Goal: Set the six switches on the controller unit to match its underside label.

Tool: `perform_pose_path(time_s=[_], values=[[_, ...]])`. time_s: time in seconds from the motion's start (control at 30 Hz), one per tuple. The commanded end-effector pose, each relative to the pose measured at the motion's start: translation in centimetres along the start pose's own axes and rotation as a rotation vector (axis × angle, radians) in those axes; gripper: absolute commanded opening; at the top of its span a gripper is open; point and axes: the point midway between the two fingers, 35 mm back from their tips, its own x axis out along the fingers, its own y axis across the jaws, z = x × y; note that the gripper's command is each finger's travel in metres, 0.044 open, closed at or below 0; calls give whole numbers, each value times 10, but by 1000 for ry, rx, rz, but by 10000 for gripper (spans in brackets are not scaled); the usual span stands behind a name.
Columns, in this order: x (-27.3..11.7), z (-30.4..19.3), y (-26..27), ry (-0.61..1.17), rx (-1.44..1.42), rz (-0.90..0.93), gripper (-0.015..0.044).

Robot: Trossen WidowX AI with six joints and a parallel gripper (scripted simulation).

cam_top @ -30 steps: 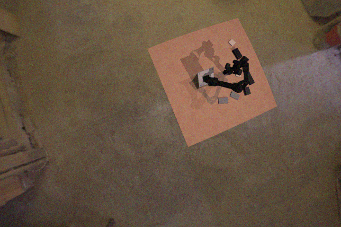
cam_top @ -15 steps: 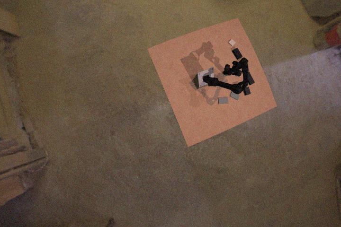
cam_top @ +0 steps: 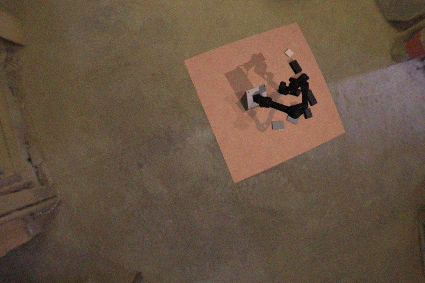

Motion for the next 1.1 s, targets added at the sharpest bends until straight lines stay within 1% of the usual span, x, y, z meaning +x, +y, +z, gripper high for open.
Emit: perform_pose_path(time_s=[0.0, 1.07], values=[[8, -7, 1, 19, 0, 3, 338], [19, -30, 1, 21, 0, 2, 338]])
